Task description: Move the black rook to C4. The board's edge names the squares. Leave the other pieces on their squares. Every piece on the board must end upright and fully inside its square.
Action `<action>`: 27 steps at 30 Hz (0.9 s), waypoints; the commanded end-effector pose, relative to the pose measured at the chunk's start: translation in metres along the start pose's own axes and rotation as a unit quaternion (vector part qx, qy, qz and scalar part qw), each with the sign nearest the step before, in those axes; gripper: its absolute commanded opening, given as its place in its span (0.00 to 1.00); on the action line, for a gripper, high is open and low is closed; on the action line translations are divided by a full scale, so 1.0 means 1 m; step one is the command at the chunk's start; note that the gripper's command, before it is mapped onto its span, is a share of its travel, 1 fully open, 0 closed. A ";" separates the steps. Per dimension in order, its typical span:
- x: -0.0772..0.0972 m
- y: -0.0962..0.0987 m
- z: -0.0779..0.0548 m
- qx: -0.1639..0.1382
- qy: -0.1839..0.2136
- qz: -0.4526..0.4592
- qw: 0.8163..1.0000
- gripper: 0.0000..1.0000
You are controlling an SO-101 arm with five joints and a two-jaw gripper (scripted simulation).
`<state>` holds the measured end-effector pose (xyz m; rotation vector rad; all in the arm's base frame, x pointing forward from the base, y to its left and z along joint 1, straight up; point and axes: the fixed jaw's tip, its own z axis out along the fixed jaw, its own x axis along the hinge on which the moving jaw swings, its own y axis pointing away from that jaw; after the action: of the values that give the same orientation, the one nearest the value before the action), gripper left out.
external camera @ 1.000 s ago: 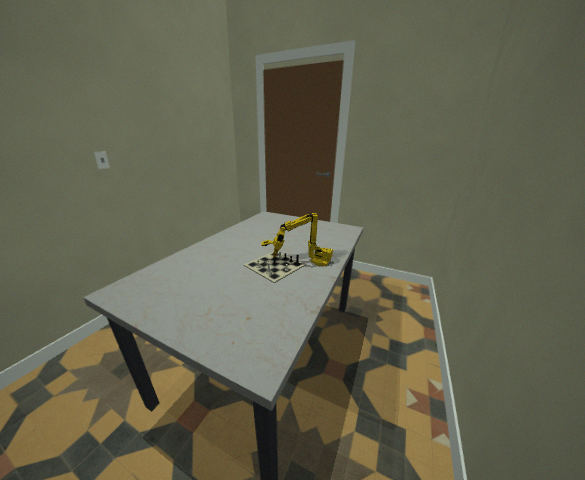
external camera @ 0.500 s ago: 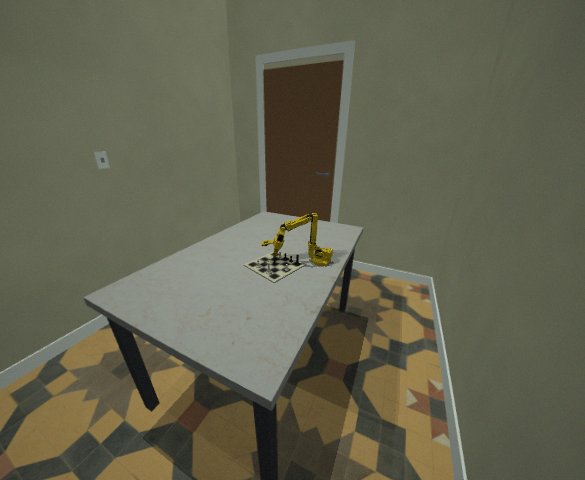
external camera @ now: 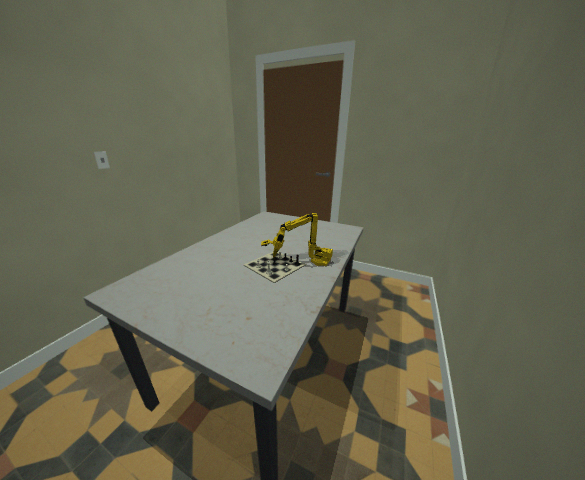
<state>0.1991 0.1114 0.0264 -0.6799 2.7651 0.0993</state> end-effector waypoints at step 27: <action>0.008 -0.003 0.005 0.002 0.007 0.010 1.000 0.06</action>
<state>0.1973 0.1088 0.0216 -0.6720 2.7723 0.0962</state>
